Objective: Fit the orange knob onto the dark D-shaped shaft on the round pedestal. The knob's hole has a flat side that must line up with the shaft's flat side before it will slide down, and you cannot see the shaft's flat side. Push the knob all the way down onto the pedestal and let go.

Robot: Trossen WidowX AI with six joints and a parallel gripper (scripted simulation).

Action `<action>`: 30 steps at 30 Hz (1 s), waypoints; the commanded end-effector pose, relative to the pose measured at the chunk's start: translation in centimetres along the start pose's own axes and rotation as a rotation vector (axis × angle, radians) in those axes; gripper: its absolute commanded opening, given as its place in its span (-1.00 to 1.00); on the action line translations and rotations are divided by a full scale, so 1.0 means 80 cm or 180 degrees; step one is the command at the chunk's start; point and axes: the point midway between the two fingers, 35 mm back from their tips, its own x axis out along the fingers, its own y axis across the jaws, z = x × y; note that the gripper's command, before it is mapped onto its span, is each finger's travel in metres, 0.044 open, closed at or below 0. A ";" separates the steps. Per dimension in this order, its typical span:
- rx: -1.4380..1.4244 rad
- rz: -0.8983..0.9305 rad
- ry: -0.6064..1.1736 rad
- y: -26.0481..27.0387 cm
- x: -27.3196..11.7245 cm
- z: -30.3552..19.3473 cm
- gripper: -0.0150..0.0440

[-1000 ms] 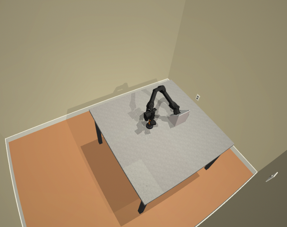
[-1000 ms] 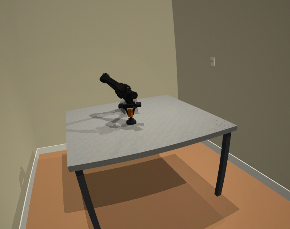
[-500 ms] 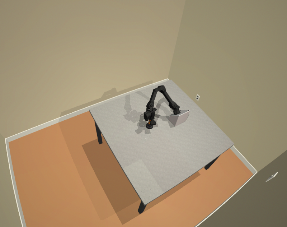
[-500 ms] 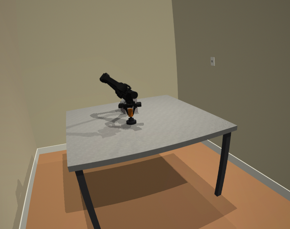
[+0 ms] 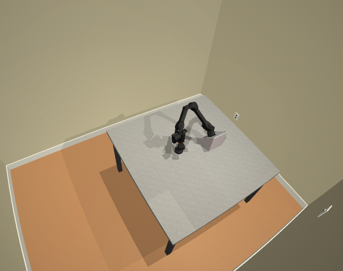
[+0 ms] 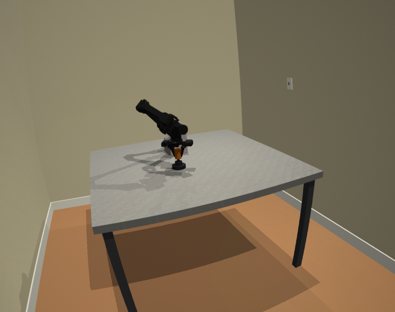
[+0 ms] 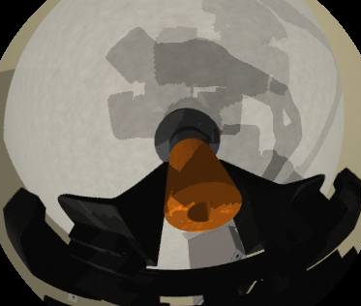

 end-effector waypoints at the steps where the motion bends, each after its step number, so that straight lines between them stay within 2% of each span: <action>1: 0.0037 0.0004 -0.0009 -0.001 0.000 0.001 -0.49; 30: 0.0121 0.0005 -0.0008 0.000 -0.004 -0.001 -0.49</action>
